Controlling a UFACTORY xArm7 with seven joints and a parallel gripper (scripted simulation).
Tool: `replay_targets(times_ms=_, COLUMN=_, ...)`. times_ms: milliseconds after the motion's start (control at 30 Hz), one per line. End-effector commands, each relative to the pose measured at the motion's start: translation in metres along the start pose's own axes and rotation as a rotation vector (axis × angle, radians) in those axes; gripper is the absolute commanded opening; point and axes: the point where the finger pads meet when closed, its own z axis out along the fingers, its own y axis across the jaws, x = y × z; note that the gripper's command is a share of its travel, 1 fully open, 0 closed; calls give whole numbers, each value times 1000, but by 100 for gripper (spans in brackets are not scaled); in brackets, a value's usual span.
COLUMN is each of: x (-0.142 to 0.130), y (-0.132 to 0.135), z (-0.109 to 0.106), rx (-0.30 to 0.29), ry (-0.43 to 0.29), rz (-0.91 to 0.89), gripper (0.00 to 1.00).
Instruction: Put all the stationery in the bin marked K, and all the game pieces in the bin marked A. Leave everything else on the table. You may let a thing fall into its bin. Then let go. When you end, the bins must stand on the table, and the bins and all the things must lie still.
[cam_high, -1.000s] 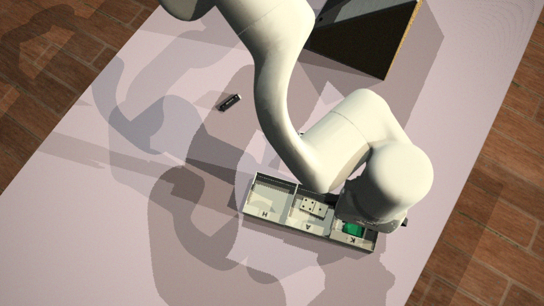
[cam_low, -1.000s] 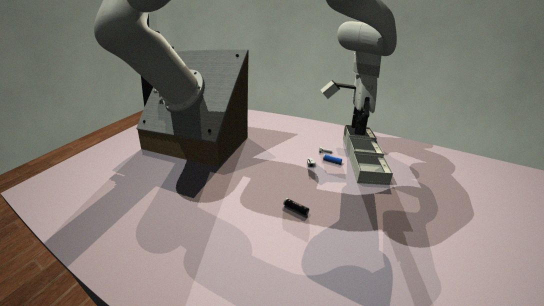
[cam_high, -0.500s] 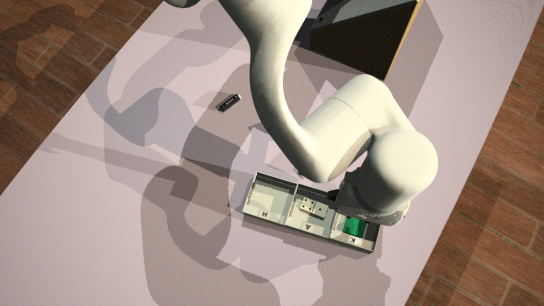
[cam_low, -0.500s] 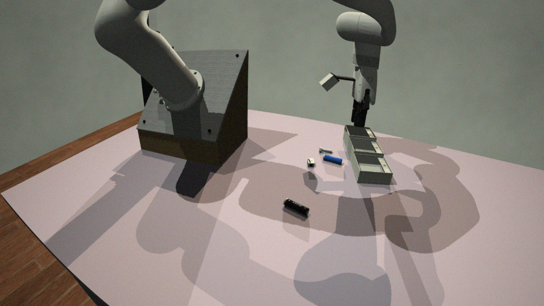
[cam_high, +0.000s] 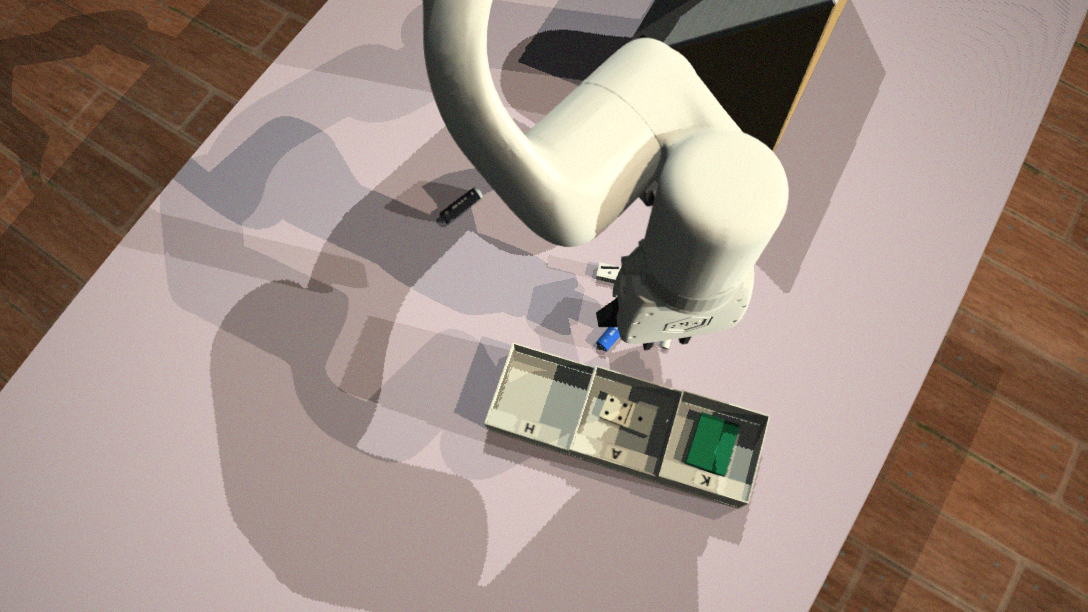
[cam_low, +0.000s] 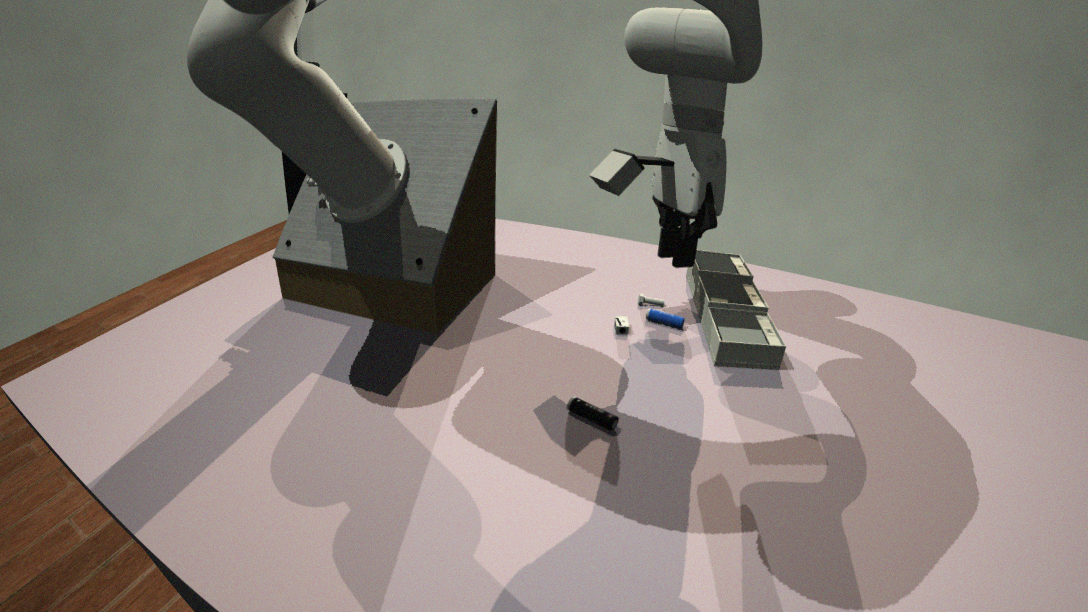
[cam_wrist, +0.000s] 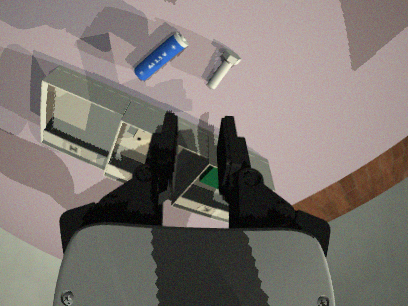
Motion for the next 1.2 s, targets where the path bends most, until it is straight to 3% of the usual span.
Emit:
replay_targets(times_ms=0, x=40, y=-15, z=-4, rx=-4, ry=-17, rz=-157, gripper=29)
replay_targets(times_ms=200, x=88, y=-31, z=-3, rx=4, ry=-7, rz=-336, gripper=29)
replay_targets(times_ms=267, x=88, y=-31, z=-3, rx=4, ry=-7, rz=-336, gripper=29)
replay_targets(times_ms=300, x=89, y=-31, z=-3, rx=7, ry=-5, rz=-420, gripper=29)
replay_targets(times_ms=1167, x=89, y=-31, z=-3, rx=8, ry=-38, rz=-1131, gripper=29)
